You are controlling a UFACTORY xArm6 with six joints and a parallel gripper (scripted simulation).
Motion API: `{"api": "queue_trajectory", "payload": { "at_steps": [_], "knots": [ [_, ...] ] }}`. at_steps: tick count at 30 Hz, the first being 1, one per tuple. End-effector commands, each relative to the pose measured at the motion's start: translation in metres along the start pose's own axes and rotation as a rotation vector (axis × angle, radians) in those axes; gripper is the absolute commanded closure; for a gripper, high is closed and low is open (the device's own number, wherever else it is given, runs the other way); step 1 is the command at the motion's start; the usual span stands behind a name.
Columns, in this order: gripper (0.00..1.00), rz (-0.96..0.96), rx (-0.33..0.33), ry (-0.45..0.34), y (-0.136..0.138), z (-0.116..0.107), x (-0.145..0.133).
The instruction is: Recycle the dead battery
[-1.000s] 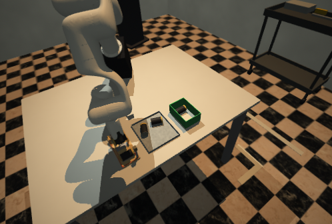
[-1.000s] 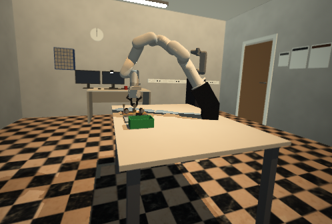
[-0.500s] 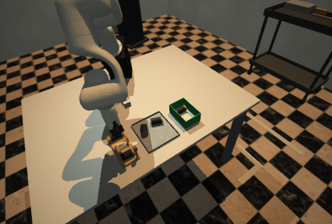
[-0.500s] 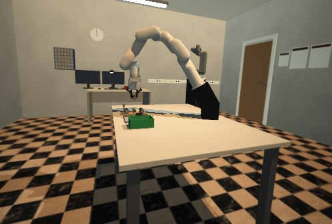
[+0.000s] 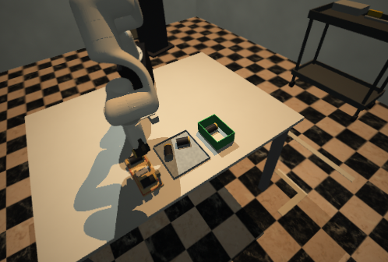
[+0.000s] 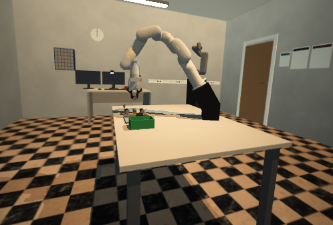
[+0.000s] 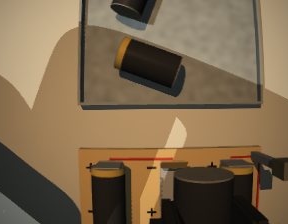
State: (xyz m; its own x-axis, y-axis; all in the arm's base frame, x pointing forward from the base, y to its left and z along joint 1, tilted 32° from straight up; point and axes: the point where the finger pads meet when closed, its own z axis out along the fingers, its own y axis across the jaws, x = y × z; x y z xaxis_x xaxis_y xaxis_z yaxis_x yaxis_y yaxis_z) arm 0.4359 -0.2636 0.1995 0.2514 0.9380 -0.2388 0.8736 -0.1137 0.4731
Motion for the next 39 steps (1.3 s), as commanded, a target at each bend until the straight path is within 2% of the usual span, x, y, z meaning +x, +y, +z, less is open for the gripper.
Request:
{"api": "queue_trajectory", "payload": {
  "at_steps": [1, 7, 14, 16, 24, 28, 39],
  "knots": [
    [0.72, 0.002, -0.002, -0.005, 0.004, -0.001, 0.011],
    [0.72, 0.002, -0.002, -0.005, 0.016, -0.001, 0.055],
    [0.72, 0.002, -0.002, -0.005, 0.034, -0.001, 0.122],
    [0.72, 0.002, -0.002, -0.005, 0.034, -0.001, 0.122],
    [0.72, 0.002, -0.002, -0.005, 0.052, 0.0, 0.191],
    [0.72, 0.002, -0.002, -0.005, 0.055, 0.0, 0.201],
    [0.72, 0.002, -0.002, -0.005, 0.055, 0.0, 0.202]
  ]
}}
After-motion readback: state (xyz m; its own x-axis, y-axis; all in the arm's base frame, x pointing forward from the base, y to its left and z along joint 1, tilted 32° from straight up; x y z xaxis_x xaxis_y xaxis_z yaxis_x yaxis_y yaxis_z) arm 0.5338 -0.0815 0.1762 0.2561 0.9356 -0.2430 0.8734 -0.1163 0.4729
